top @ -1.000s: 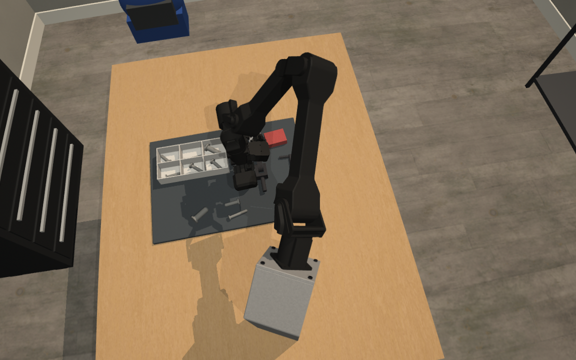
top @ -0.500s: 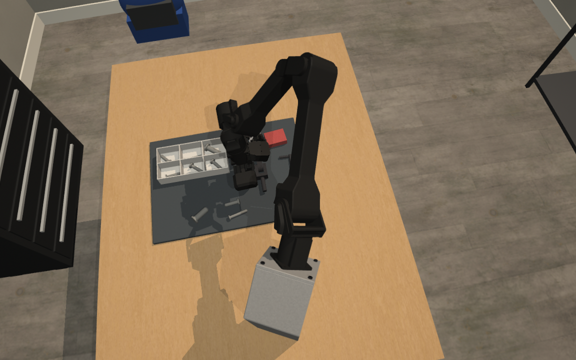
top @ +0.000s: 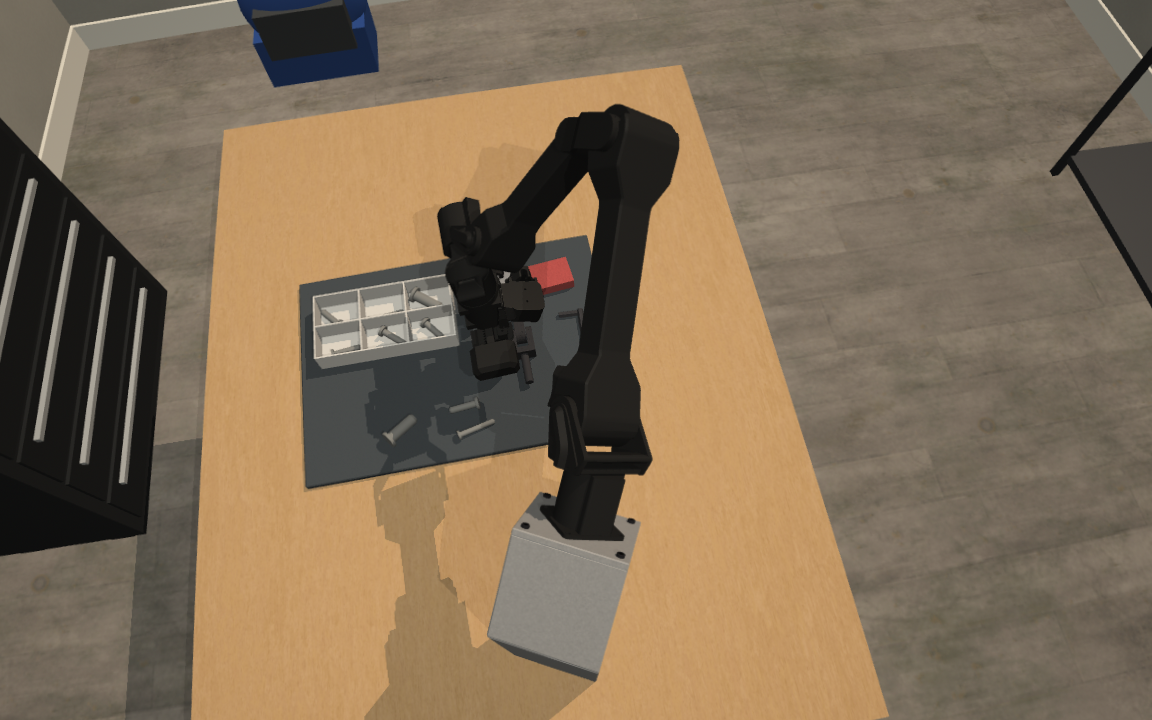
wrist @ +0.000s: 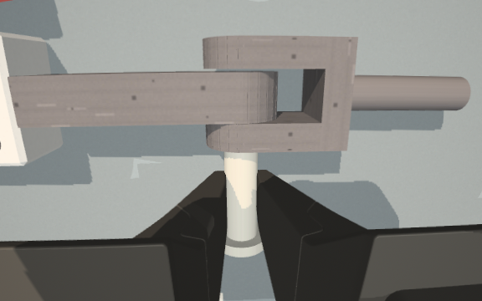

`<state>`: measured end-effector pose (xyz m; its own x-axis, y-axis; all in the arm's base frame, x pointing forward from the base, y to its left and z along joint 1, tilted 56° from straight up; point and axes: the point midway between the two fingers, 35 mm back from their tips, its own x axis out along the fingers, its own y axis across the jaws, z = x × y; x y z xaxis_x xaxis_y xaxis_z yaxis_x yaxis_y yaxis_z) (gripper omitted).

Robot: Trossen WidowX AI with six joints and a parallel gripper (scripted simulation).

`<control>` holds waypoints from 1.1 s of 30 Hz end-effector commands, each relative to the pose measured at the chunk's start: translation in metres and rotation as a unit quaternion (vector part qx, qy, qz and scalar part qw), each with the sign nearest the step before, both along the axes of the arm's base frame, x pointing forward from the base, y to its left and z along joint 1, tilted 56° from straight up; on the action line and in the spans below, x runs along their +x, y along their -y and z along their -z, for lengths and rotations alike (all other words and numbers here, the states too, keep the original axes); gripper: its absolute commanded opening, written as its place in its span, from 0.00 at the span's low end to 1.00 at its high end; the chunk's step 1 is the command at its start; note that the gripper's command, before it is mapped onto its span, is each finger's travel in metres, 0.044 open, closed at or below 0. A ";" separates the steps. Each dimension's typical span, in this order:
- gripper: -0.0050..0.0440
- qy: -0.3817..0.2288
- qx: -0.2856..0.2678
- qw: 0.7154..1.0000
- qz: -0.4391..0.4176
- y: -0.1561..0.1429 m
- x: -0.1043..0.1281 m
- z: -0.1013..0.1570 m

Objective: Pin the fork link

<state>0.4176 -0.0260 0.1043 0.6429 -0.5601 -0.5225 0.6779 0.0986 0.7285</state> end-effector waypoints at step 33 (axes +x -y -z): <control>0.00 0.010 0.002 1.000 0.001 0.006 -0.002 -0.010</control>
